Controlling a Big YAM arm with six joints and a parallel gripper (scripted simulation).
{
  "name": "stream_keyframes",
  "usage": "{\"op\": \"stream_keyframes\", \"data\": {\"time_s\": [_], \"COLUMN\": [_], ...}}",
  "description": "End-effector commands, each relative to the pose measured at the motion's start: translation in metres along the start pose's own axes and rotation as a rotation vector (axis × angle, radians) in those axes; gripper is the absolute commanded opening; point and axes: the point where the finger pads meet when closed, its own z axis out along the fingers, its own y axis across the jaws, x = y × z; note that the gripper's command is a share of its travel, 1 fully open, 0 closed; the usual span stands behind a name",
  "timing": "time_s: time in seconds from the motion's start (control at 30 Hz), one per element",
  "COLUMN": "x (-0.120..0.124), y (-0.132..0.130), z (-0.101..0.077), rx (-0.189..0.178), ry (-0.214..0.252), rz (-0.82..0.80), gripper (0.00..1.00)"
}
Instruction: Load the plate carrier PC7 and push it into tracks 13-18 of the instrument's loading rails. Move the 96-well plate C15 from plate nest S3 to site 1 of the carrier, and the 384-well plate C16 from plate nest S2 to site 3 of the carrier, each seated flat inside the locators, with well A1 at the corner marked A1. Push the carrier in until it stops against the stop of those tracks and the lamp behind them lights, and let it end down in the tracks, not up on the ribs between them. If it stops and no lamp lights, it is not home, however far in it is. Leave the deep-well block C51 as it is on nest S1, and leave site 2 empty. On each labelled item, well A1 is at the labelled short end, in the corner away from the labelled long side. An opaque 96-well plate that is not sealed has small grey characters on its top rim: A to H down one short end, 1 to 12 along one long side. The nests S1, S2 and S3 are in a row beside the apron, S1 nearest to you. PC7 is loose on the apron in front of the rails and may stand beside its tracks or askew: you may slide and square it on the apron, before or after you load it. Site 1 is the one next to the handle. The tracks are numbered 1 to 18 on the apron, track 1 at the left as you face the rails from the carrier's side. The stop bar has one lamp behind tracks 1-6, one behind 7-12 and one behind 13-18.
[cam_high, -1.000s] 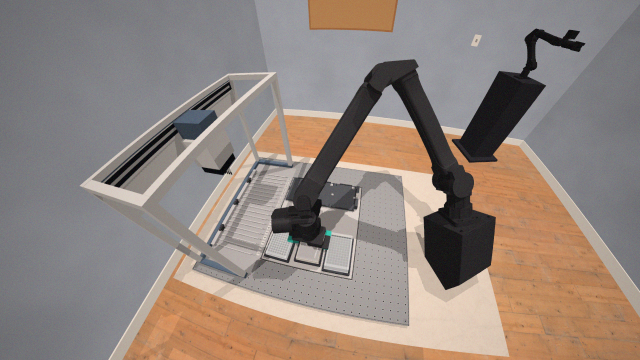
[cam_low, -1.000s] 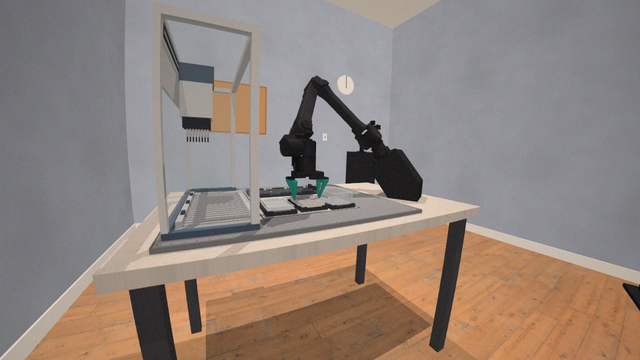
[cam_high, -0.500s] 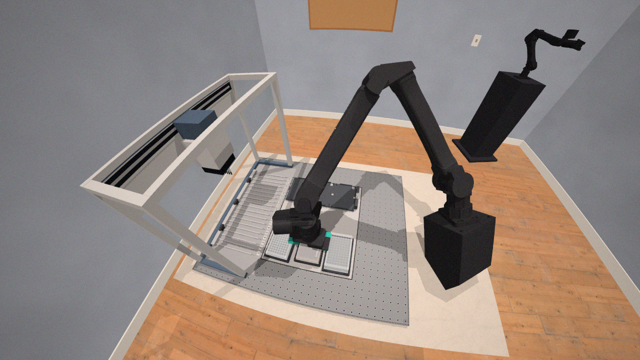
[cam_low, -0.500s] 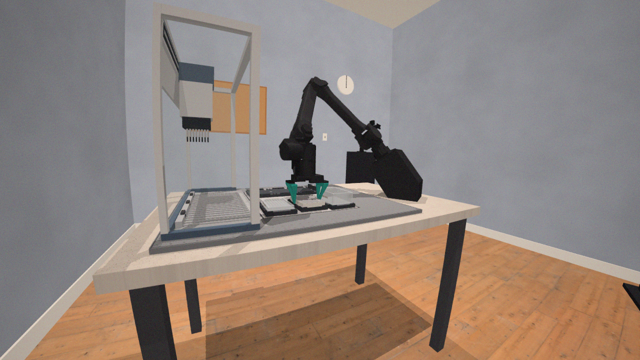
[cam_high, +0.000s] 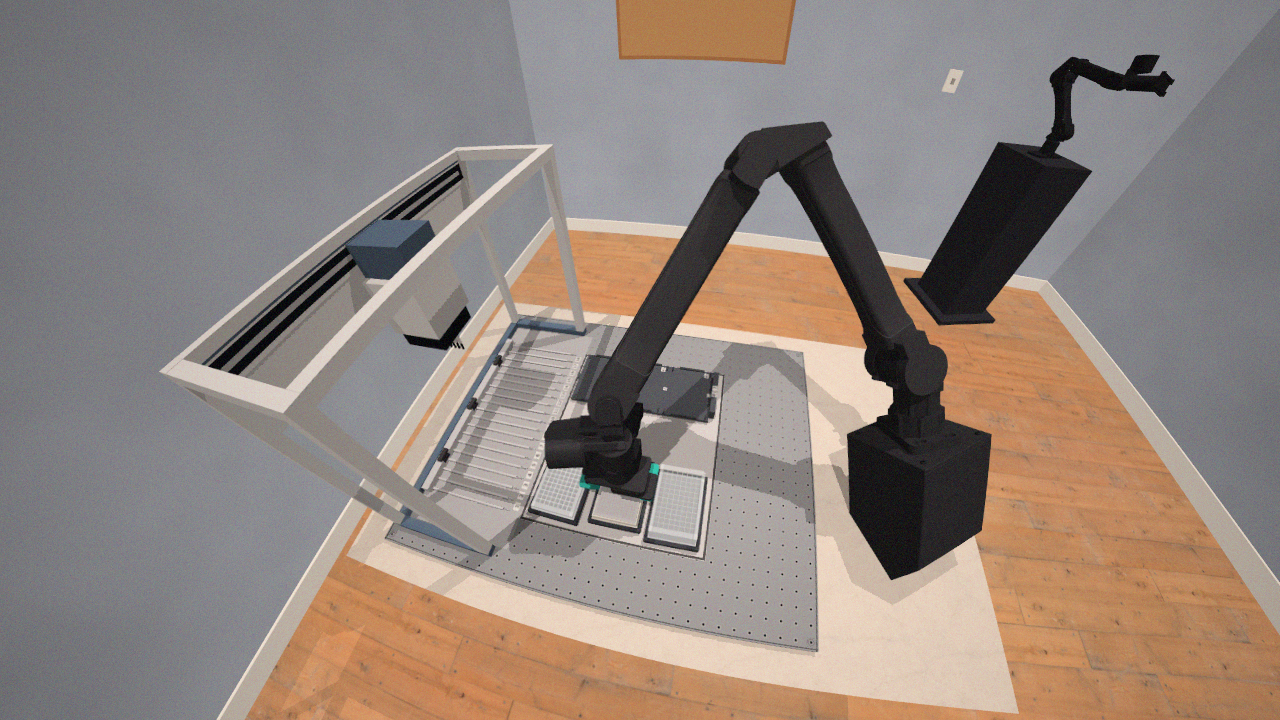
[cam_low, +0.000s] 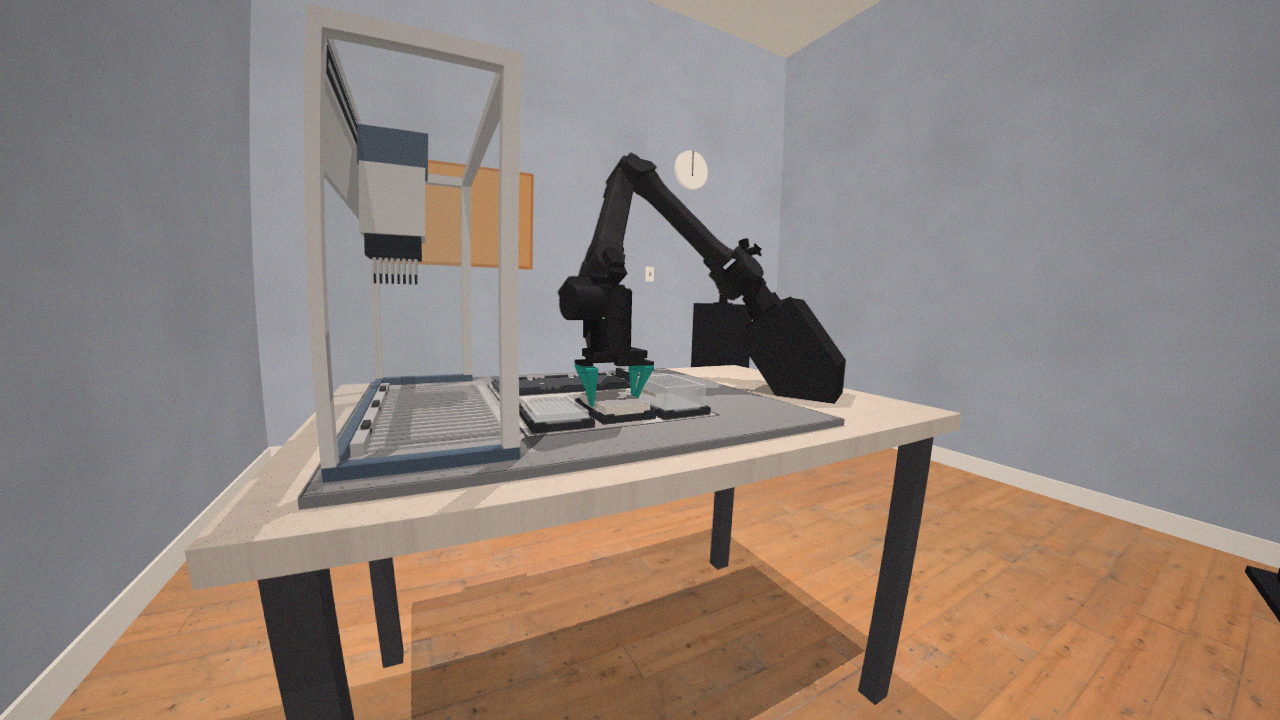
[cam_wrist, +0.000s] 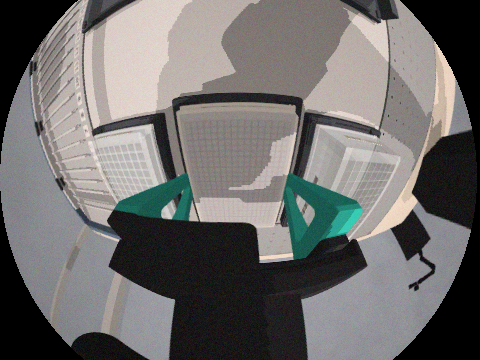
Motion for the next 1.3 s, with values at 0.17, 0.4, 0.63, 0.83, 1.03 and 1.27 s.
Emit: {"op": "stream_keyframes", "data": {"time_s": [0.17, 0.4, 0.63, 0.83, 1.03, 1.27], "x": [0.001, 0.001, 0.004, 0.004, 0.004, 0.004], "y": [0.012, 0.012, 0.01, 0.02, 0.023, 0.02], "z": [-0.009, -0.009, -0.028, -0.048, -0.066, -0.079], "rx": [-0.026, -0.026, -0.036, -0.052, -0.057, -0.053], "ry": [0.007, 0.007, 0.013, 0.016, 0.019, 0.02], "rz": [0.006, 0.006, 0.002, 0.015, 0.02, 0.017], "gripper": [0.0, 0.0, 0.0, 0.0, 0.0, 0.0]}}
